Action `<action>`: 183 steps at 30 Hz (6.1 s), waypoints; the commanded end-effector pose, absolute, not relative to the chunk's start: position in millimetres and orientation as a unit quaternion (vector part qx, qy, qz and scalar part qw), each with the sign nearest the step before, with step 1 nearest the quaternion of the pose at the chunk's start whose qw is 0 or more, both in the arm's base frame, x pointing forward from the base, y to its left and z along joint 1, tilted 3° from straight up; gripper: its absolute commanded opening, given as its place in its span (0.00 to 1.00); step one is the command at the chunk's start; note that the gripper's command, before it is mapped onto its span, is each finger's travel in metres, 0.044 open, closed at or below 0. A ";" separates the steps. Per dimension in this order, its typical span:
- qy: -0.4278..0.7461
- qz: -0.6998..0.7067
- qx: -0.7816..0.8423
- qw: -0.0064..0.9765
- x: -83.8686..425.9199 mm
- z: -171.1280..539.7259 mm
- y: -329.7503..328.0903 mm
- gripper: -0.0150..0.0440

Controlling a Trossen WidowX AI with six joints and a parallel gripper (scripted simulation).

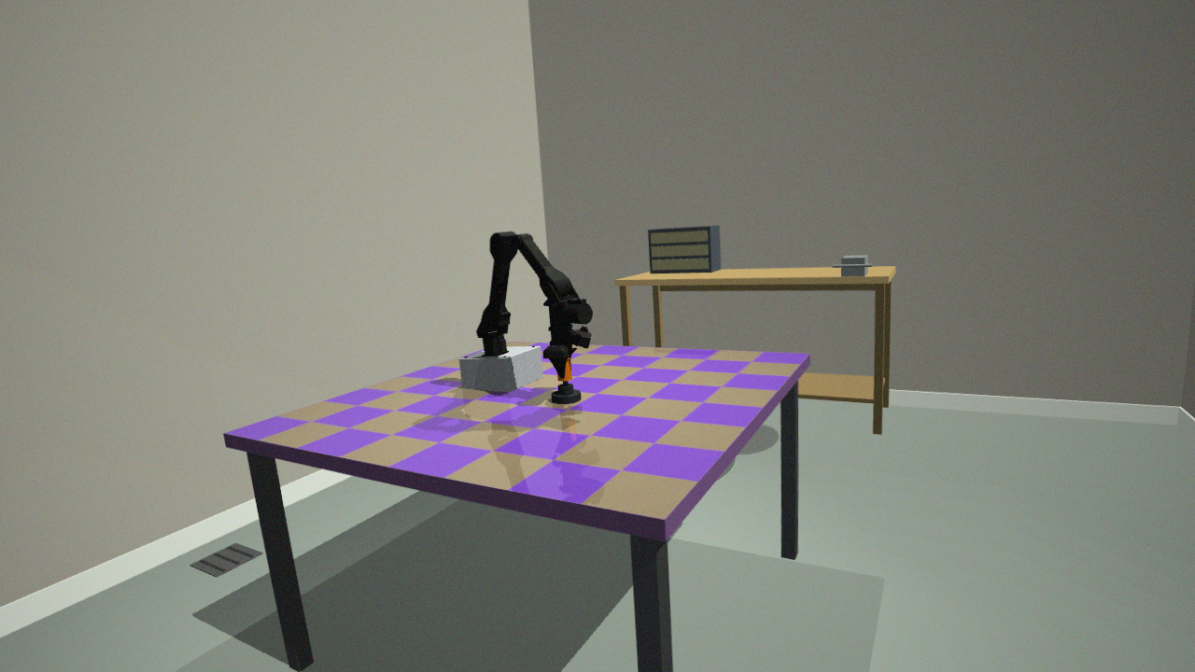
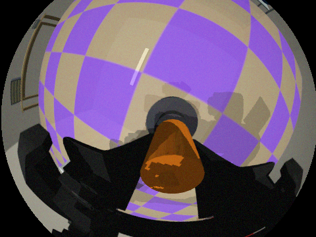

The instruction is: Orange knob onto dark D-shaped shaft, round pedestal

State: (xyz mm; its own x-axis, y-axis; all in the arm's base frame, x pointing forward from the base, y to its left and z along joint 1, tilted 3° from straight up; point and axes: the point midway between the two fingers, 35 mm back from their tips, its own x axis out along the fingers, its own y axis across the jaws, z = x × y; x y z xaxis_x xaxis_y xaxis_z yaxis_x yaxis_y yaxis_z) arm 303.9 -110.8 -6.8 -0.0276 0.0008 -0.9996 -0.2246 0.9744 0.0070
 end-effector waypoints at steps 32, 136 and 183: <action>0.699 0.155 -0.153 0.681 304.0 -6.0 -111.6 0.25; 0.652 0.297 -0.291 0.634 304.4 -7.3 -111.8 0.25; 0.617 0.364 -0.356 0.600 304.3 -7.3 -111.9 0.25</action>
State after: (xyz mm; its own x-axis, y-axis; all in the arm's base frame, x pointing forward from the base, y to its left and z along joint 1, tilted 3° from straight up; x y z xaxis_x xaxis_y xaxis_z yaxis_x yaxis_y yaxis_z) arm 304.3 -111.4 -6.8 -0.0274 0.0008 -0.9996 -0.8744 0.4847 0.0243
